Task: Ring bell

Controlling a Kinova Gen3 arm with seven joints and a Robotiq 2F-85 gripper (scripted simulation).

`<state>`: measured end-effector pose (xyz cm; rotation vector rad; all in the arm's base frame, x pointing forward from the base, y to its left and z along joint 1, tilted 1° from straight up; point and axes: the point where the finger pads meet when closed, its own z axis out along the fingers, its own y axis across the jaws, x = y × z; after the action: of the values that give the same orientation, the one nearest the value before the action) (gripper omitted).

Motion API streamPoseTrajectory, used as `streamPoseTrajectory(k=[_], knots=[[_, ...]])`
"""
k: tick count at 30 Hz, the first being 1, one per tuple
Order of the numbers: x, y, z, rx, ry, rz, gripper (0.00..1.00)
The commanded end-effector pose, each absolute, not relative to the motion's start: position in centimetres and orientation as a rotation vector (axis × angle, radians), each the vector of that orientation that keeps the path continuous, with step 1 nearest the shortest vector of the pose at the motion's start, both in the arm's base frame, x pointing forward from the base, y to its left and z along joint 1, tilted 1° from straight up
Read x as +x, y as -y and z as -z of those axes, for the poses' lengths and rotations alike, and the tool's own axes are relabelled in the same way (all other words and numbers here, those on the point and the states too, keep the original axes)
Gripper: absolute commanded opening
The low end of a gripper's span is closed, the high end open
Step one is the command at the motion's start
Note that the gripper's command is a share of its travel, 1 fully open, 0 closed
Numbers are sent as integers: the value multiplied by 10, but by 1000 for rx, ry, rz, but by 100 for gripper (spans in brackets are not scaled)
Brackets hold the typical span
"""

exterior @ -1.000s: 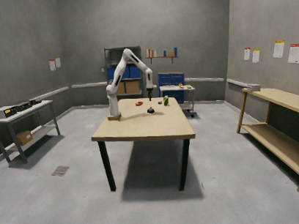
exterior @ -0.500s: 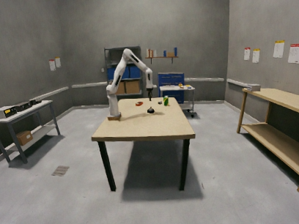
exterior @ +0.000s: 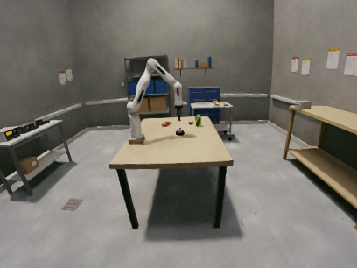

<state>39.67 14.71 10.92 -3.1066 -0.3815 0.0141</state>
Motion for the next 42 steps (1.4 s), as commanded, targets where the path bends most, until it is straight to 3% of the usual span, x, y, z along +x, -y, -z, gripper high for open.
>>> streamPoseTrajectory(k=[1, 42], knots=[[397, -147, -110, -3106, 381, -12, 10], [397, -148, -66, -3106, 381, -12, 10]])
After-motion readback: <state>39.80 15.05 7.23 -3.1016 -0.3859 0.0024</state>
